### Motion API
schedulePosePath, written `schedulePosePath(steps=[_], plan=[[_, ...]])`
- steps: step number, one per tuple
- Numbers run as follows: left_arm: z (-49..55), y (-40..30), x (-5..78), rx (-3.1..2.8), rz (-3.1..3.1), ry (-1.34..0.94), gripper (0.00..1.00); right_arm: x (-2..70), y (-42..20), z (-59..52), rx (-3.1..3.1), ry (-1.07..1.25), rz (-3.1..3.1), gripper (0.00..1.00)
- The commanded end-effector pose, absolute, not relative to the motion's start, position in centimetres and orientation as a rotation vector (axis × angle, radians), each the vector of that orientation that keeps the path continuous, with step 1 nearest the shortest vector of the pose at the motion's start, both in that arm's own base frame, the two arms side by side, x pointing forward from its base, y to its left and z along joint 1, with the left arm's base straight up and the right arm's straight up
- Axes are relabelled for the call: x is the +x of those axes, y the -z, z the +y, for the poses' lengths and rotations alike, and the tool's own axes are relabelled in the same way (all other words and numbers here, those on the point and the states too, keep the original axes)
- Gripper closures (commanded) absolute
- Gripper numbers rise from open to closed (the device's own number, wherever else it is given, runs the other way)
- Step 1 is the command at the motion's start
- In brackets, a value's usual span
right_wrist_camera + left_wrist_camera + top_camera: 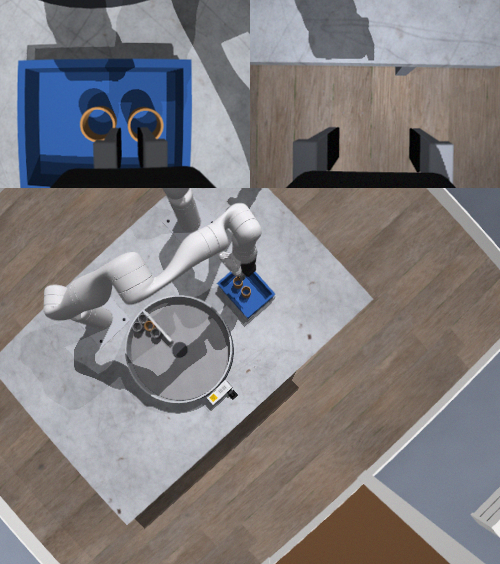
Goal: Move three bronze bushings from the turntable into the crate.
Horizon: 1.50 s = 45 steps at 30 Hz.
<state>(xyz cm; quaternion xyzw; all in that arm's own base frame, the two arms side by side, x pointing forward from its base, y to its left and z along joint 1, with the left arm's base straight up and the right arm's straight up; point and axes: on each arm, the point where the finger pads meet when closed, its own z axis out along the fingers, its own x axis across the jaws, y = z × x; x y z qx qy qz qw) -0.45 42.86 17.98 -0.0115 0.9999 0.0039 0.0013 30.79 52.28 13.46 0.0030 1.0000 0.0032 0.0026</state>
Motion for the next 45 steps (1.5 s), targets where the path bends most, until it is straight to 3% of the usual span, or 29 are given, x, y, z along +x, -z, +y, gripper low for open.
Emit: schedulePosePath(steps=[1,45], plan=[[42.5,-18.04,-0.79,-0.029,3.141,0.0,0.0,30.4,-13.86,52.49,-0.005,-0.017,3.141,0.62],[42.5,-18.04,-0.79,-0.029,3.141,0.0,0.0,30.41,-14.26,52.51,-0.005,-0.018,3.14,0.62]])
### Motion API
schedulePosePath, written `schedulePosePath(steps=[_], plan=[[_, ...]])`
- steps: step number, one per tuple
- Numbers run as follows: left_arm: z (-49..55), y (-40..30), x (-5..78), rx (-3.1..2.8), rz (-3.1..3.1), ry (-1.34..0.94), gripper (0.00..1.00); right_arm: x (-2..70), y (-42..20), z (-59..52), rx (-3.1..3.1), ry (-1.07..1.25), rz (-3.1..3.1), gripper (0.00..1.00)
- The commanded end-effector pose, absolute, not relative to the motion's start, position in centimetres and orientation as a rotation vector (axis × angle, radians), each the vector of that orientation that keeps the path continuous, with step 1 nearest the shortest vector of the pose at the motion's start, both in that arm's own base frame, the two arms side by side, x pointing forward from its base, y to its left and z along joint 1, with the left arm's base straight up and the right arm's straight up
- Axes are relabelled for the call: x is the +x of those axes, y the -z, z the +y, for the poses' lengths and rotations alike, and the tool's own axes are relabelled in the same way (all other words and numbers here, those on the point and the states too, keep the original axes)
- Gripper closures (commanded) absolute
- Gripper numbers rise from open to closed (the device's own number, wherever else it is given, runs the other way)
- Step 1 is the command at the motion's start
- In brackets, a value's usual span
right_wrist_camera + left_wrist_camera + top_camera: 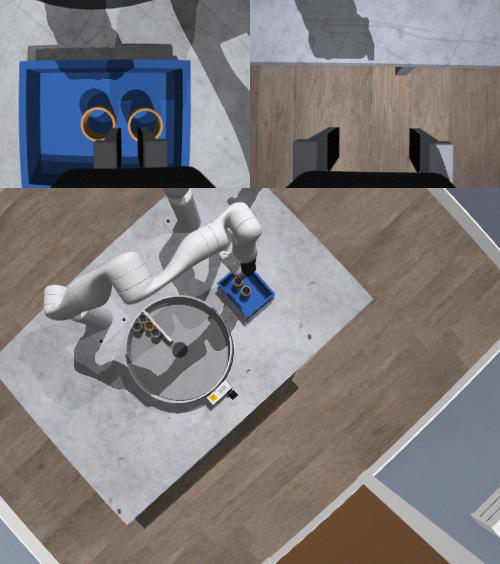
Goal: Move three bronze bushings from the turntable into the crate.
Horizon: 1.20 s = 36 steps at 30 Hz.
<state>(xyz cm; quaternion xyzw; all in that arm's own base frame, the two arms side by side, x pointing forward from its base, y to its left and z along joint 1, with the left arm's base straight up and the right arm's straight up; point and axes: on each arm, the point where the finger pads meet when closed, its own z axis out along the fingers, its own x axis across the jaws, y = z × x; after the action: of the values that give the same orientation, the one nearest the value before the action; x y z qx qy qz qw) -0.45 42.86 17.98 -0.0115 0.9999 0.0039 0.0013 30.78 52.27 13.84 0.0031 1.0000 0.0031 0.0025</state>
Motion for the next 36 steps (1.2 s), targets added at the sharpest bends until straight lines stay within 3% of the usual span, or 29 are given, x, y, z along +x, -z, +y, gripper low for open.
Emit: schedulePosePath(steps=[1,36], plan=[[42.5,-18.0,-0.8,-0.029,3.141,0.0,0.0,30.4,-14.3,52.5,-0.005,-0.018,3.14,0.62],[42.5,-18.0,-0.8,-0.029,3.141,0.0,0.0,30.1,-14.2,51.3,0.046,-0.01,3.142,0.64]])
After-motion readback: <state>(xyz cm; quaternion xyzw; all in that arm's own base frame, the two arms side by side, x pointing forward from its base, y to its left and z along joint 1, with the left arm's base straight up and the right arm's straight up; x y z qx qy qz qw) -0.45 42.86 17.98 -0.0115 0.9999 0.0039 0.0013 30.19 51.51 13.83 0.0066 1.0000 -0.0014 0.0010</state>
